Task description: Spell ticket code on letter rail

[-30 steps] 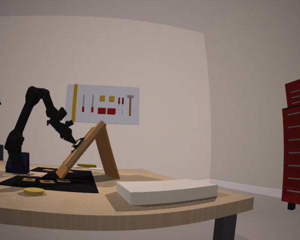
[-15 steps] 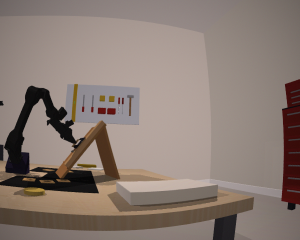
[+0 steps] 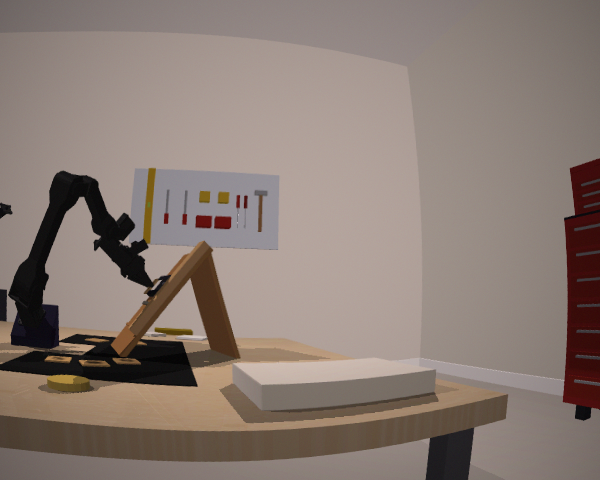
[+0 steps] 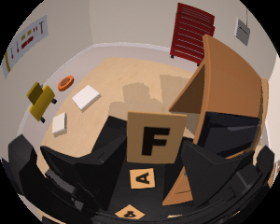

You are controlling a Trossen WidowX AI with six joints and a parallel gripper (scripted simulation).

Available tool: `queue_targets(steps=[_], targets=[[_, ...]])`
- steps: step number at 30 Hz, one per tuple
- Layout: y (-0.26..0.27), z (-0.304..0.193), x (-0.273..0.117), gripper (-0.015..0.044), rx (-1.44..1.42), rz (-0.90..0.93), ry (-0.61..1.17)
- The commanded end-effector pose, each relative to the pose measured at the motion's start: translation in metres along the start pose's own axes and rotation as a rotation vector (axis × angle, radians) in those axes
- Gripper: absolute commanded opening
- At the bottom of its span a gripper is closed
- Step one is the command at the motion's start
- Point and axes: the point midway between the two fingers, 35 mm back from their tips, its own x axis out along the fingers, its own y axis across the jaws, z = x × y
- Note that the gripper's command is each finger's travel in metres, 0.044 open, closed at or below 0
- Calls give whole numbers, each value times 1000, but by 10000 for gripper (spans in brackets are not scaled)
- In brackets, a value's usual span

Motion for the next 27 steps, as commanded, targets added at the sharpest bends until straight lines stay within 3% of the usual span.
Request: queue_targets(steps=[1,27], targets=[[-1,-1,0,0,-5,4,3],[-14,-1,1,0,-6,4,3]])
